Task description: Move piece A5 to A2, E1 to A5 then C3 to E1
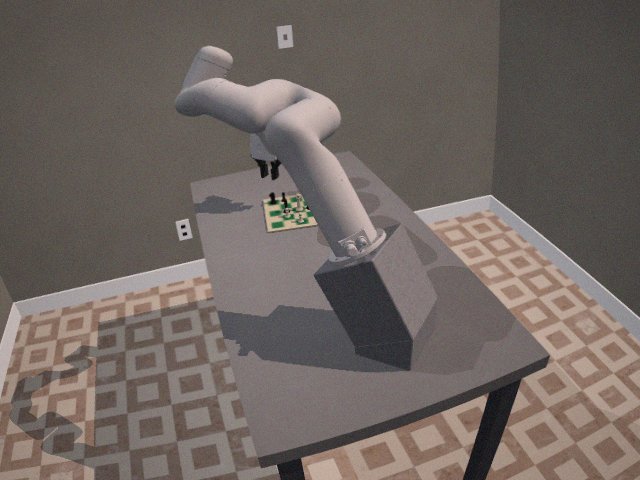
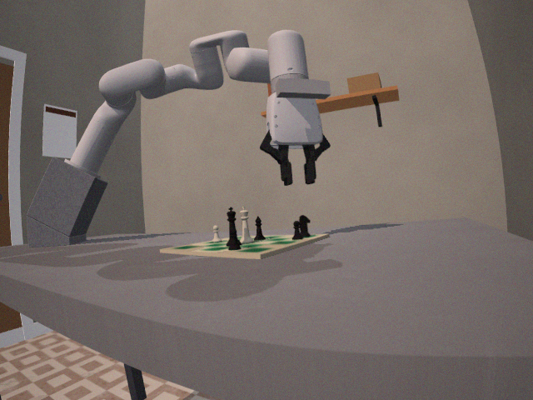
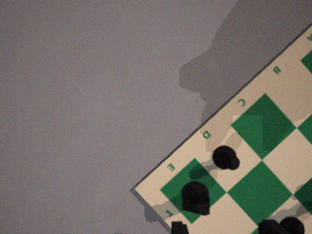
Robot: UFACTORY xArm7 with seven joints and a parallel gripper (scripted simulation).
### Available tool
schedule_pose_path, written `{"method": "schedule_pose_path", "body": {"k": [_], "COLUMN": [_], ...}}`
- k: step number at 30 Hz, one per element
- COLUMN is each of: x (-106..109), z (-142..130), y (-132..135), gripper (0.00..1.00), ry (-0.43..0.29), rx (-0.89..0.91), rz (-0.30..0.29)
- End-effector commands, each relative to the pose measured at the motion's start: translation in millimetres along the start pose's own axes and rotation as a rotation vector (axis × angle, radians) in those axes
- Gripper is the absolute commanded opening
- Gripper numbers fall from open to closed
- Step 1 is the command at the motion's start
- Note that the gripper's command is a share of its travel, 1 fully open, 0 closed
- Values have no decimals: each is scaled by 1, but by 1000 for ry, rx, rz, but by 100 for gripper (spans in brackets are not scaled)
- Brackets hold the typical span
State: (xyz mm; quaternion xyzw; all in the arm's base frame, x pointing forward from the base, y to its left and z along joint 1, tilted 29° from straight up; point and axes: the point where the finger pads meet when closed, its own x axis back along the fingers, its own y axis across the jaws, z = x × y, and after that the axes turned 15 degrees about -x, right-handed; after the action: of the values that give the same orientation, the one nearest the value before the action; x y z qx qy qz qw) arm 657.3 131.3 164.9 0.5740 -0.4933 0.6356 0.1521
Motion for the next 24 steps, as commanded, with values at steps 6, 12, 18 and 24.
{"method": "schedule_pose_path", "body": {"k": [6,12,18,24], "x": [3,2,-1,-6], "z": [1,1,2,2], "y": [-1,-1,-1,-1], "gripper": [41,41,41,41], "ry": [3,3,3,3], "rx": [0,0,0,0], "rz": [4,4,4,4]}}
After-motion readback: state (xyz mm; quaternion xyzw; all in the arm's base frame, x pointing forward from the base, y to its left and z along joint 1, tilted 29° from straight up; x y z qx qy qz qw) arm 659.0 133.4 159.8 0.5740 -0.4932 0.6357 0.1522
